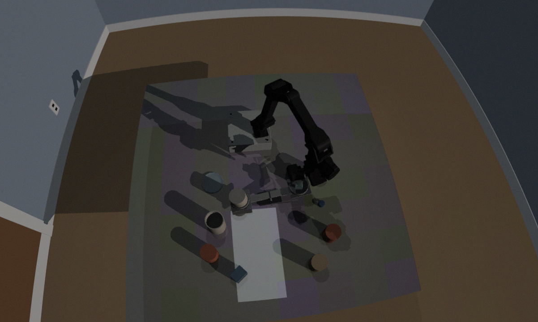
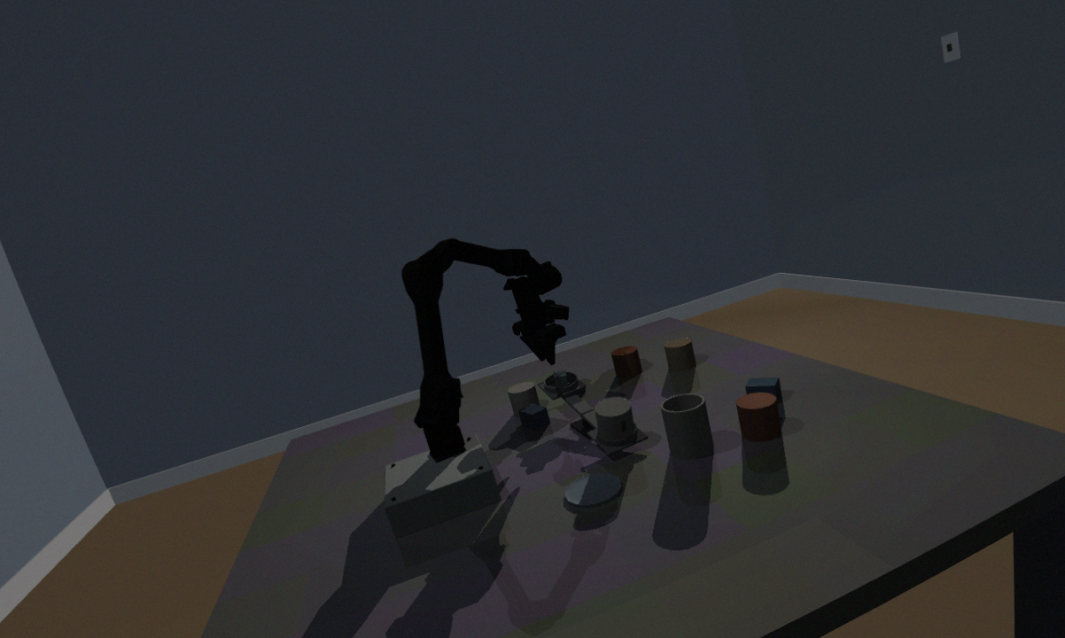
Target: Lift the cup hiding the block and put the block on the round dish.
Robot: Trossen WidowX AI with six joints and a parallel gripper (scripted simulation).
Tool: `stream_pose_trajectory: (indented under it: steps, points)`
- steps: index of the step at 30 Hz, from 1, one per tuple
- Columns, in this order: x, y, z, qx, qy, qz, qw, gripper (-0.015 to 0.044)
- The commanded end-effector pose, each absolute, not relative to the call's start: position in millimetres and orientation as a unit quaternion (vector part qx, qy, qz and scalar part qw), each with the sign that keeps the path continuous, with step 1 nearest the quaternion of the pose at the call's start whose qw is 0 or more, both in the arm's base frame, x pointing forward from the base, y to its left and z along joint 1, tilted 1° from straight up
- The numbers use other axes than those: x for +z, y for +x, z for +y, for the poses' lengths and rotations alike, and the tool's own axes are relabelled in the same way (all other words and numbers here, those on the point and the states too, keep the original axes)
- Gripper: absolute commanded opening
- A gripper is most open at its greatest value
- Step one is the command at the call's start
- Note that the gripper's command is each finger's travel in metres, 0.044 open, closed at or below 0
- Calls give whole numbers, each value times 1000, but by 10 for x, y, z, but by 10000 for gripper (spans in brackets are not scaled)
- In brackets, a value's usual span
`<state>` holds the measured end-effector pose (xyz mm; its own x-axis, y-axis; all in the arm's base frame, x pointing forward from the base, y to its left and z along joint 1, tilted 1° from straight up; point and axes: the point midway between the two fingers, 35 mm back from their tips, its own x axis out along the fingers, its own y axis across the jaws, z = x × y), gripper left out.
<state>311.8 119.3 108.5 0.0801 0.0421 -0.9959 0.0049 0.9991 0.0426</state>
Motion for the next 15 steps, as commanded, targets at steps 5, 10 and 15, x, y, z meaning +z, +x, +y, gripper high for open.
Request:
stream_pose_trajectory:
  steps: [5, 10, 15]
  points:
    - [1109, 3150, 1118, 101, -78, 674, 727, 260]
    - [1115, 3162, 1065, 159, -141, 667, 715, 260]
    - [1122, 3173, 1012, 216, -202, 654, 697, 260]
